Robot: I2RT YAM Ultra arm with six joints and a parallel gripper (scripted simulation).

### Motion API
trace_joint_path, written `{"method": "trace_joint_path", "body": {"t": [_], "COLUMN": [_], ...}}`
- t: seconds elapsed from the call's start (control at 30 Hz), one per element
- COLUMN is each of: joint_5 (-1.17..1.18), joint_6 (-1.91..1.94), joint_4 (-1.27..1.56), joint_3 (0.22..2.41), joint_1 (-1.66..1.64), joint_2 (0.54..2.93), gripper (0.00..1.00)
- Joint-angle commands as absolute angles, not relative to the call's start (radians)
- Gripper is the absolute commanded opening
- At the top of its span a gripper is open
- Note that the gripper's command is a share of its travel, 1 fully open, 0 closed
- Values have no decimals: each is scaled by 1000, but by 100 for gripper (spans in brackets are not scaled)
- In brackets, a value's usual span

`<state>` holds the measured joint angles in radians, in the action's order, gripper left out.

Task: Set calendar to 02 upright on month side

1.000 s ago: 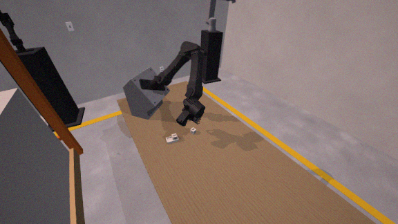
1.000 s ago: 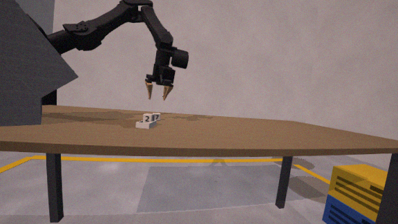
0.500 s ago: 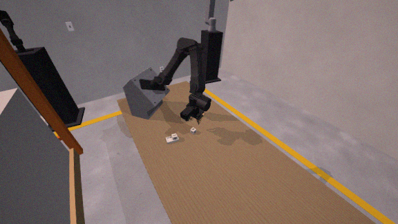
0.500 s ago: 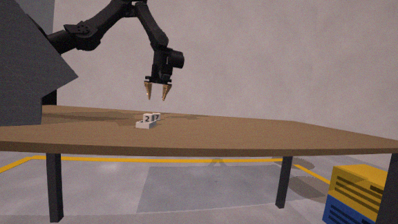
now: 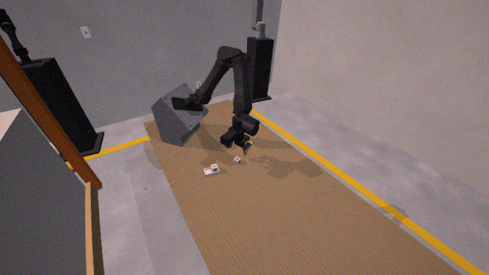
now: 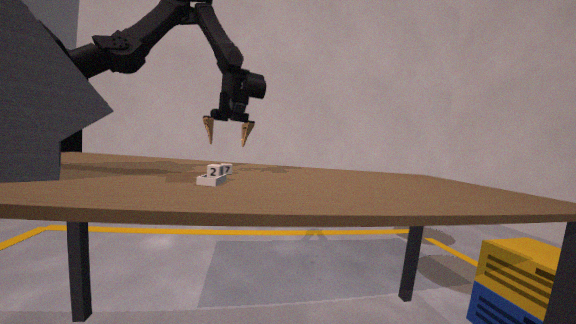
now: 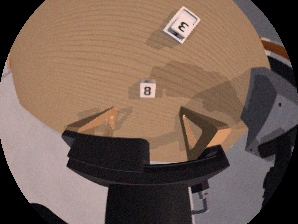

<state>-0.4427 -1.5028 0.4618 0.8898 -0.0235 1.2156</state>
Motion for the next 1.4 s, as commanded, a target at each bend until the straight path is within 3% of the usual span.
{"method": "trace_joint_path", "body": {"t": [0.0,0.3,1.37], "joint_5": [-433,-433,-438], "joint_6": [-1504,-1458,-316], "joint_4": [461,462,474], "joint_3": [891,891,897], "joint_1": [-22,-22,-14], "joint_2": [1209,1209,1205], "gripper": [100,100,100]}}
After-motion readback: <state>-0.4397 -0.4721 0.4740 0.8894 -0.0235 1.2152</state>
